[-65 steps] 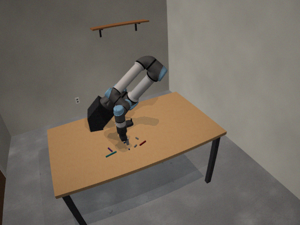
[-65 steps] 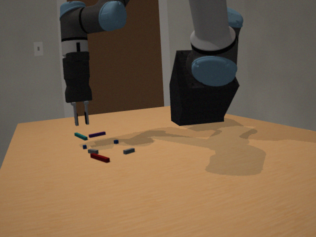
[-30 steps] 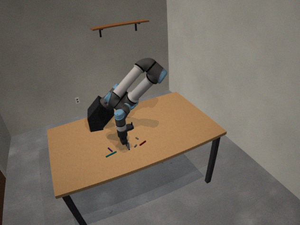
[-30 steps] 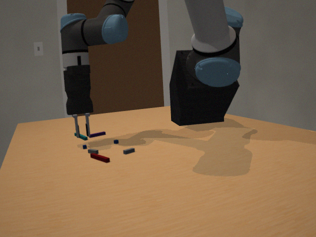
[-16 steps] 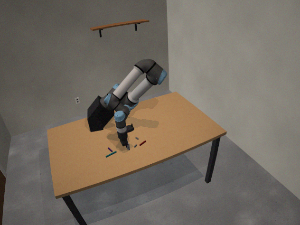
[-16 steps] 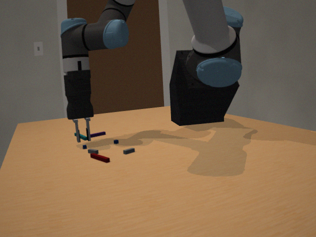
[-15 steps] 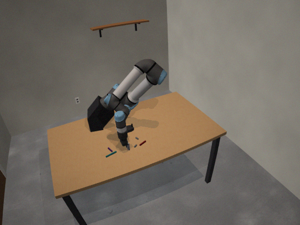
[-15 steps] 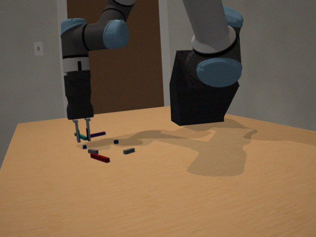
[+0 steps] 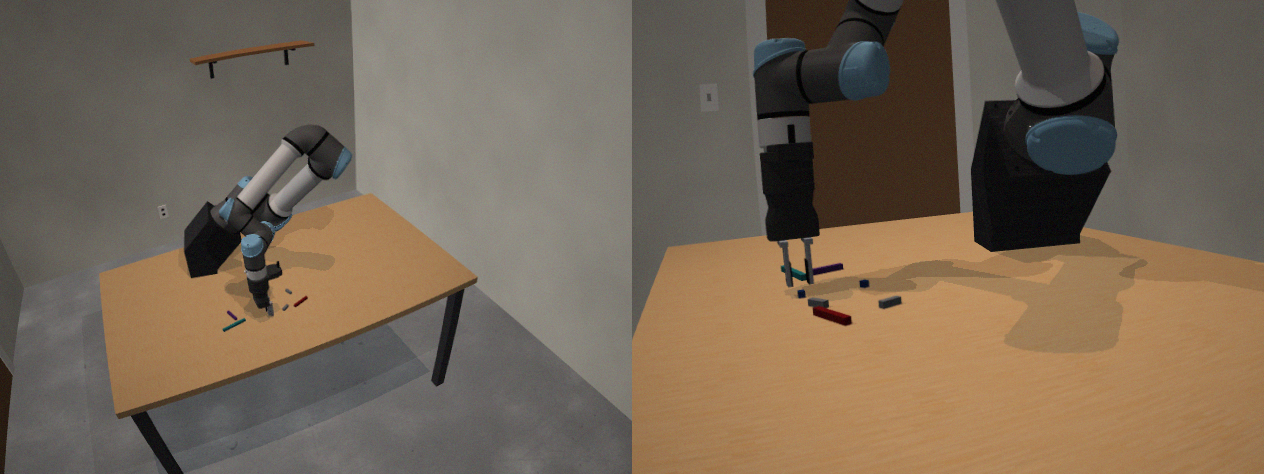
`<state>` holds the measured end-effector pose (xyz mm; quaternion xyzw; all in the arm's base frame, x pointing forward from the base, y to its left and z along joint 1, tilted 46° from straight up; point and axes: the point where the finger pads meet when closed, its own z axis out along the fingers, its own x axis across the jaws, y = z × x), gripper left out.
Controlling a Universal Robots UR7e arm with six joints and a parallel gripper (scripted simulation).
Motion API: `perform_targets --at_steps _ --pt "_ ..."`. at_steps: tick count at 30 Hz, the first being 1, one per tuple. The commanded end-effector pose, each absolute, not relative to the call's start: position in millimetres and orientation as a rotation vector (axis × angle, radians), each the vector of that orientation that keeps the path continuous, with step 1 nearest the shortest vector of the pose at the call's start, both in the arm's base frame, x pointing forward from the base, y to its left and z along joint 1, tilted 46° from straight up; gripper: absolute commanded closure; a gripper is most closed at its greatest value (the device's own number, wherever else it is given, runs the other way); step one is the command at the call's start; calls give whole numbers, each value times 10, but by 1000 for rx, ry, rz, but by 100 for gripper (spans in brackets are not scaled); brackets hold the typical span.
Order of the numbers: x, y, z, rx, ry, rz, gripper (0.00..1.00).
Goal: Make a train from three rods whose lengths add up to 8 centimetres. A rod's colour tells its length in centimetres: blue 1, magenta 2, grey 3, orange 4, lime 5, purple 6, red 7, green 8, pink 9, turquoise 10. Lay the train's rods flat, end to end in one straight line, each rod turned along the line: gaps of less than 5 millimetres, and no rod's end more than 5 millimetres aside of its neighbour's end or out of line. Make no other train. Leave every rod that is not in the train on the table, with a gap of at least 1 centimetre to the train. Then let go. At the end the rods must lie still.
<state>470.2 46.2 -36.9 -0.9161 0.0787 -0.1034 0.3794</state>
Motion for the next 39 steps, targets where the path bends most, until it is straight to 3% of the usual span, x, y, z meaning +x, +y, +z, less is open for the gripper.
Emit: perform_targets --at_steps 1,39 --pt "4705 457 -367 -2340 201 -265 46" --pt "4716 488 -398 -2340 201 -265 46"
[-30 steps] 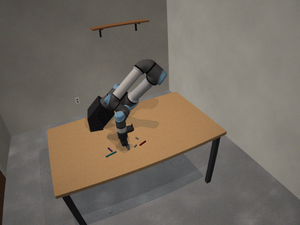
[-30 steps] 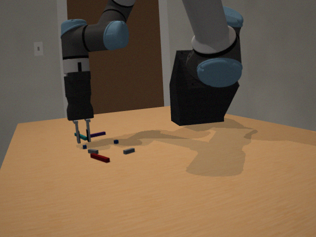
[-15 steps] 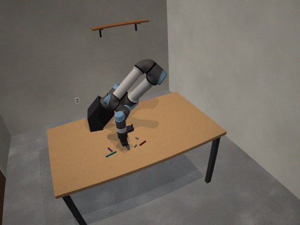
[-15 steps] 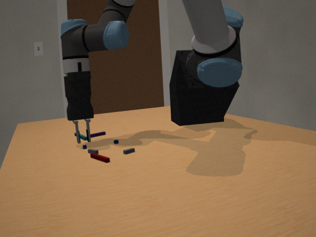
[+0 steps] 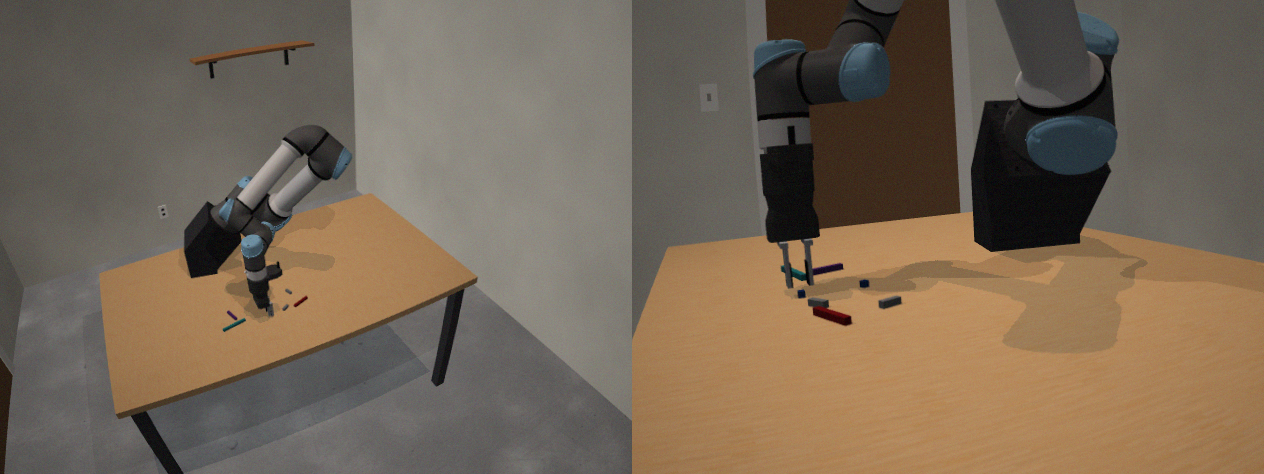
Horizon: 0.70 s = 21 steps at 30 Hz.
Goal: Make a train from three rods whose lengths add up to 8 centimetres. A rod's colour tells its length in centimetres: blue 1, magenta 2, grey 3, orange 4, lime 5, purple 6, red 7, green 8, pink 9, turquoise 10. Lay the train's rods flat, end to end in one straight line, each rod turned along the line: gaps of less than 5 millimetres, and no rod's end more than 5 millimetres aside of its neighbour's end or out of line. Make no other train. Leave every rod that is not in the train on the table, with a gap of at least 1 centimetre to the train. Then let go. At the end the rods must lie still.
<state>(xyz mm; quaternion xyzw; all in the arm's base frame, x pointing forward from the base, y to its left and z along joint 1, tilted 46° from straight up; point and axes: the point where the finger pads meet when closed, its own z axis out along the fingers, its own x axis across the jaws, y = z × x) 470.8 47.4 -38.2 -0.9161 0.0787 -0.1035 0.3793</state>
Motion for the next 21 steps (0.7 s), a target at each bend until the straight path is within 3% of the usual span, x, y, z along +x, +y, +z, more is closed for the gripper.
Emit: perform_targets --at_steps 1,21 --pt "4719 494 -405 -2340 201 -265 46" --pt "4748 573 -485 -2340 201 -265 46"
